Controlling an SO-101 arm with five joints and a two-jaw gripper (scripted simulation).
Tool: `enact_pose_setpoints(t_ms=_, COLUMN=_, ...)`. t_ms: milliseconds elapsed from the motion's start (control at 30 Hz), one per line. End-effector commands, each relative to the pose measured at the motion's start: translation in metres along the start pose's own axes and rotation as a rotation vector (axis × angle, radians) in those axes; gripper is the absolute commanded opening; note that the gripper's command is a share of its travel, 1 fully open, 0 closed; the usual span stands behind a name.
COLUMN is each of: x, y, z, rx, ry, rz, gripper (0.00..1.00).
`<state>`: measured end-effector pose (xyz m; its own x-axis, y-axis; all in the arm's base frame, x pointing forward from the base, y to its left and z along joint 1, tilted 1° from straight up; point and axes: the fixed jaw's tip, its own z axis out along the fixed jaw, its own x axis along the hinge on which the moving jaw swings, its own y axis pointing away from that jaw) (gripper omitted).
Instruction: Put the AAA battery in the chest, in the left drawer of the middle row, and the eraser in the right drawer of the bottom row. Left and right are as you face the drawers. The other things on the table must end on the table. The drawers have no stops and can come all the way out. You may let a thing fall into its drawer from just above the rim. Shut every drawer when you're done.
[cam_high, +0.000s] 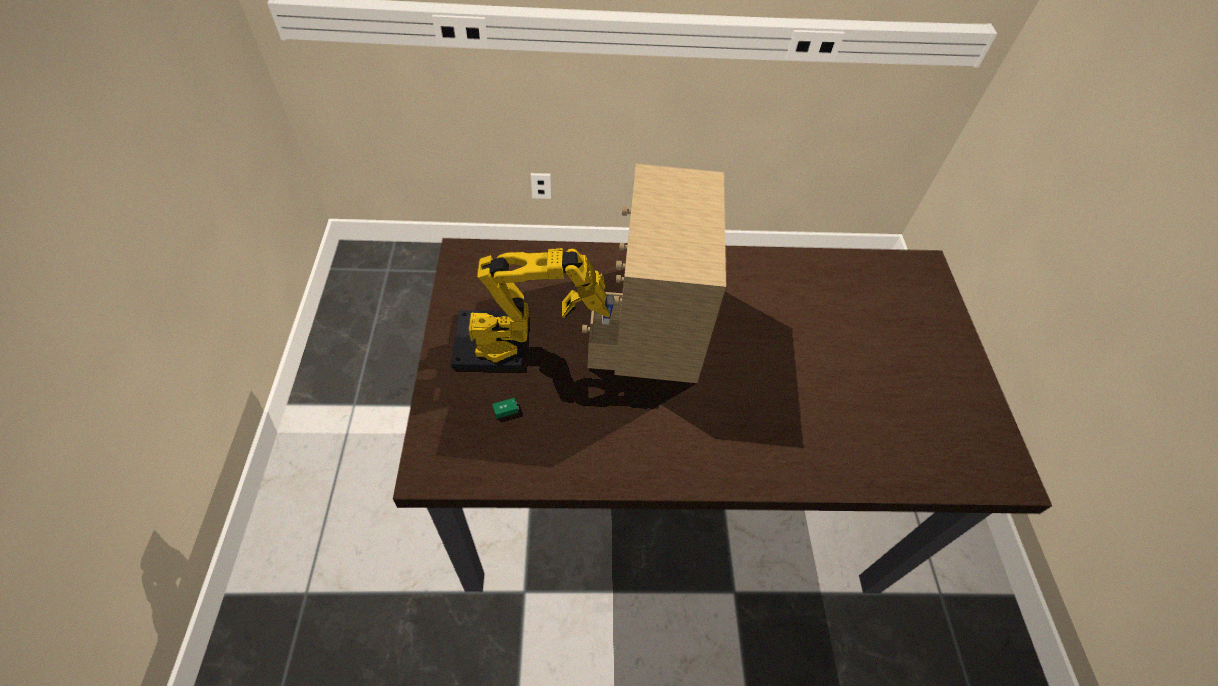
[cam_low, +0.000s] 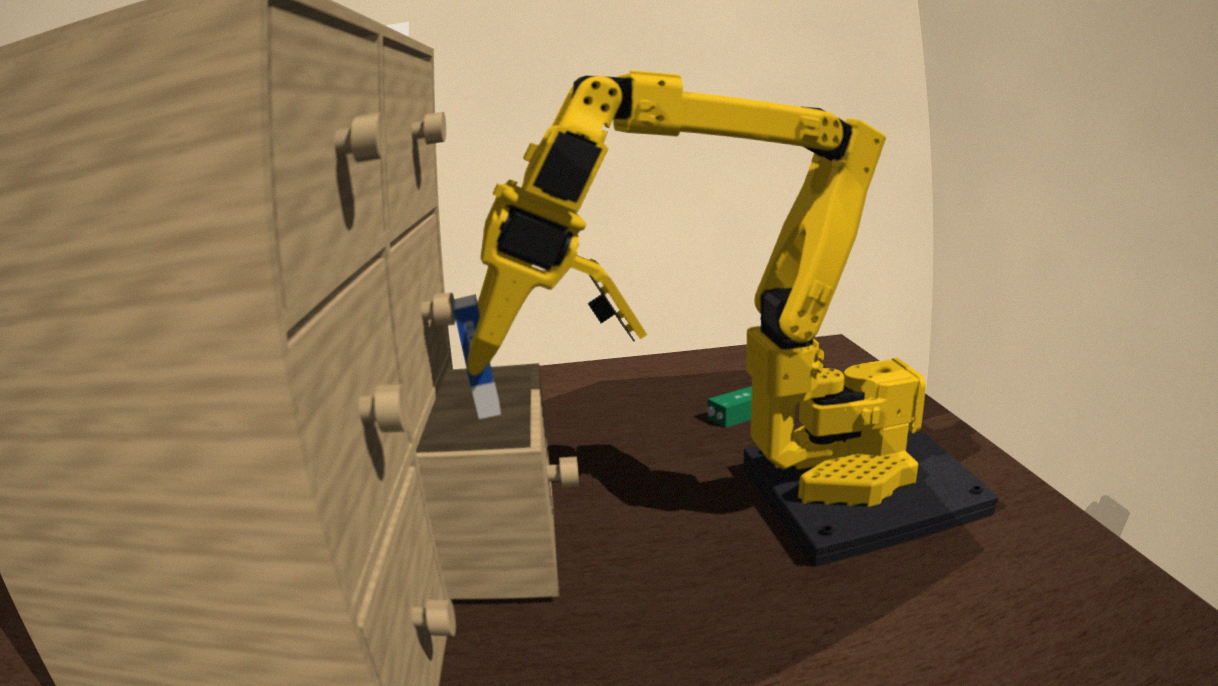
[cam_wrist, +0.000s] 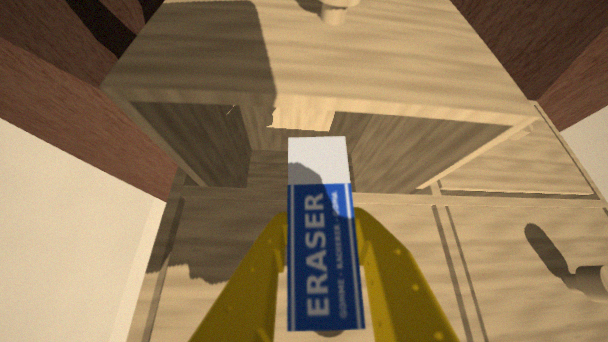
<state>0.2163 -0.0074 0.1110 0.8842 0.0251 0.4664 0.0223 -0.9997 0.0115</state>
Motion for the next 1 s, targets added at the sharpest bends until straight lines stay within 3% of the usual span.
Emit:
enact_pose_setpoints(t_ms=0, x=0.0095, y=-0.003, z=-0.0026, rx=0.007, ry=0.039, rz=-0.003, gripper=0.0)
enact_pose_setpoints(t_ms=967, x=0.0154, y=-0.0046, z=-0.0032, rx=0.011, ry=0.039, rz=-0.009, gripper=0.0)
